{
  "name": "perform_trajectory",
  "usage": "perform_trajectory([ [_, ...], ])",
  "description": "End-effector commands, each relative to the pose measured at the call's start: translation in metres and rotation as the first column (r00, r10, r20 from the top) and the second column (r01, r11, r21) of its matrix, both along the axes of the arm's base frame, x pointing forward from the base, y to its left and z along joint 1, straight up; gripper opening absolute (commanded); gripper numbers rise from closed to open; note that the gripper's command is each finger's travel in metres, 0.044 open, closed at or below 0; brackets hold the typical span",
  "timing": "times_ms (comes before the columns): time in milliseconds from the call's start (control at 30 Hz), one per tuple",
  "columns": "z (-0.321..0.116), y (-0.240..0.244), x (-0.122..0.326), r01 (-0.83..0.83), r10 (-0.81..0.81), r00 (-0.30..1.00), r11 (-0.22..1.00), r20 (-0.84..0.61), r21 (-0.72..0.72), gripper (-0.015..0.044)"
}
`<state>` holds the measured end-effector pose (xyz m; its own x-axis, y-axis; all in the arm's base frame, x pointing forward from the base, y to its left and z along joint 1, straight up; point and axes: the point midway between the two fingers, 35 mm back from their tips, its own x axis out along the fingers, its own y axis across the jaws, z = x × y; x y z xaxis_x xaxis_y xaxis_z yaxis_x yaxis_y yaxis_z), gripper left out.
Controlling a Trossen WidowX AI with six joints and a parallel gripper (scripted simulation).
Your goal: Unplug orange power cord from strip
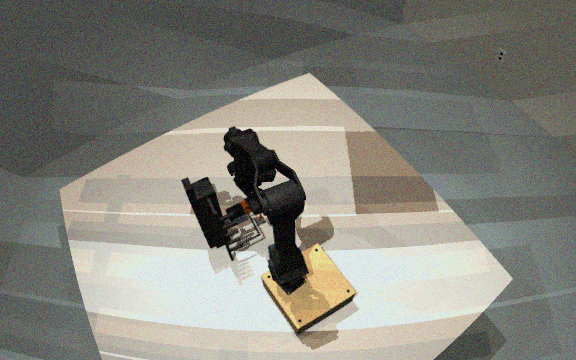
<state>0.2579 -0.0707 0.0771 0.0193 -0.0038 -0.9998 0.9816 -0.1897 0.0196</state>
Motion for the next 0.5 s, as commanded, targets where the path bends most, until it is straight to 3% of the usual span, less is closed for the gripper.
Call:
perform_trajectory([
  [0,0.000,0.001,0.000,0.006,-0.006,1.000,1.000,0.002,0.000,0.0289],
  [200,0.004,-0.018,-0.002,0.006,-0.006,1.000,1.000,0.002,-0.002,0.0440],
  [467,0.012,-0.059,-0.012,0.006,-0.006,1.000,1.000,0.001,-0.005,0.0440],
])
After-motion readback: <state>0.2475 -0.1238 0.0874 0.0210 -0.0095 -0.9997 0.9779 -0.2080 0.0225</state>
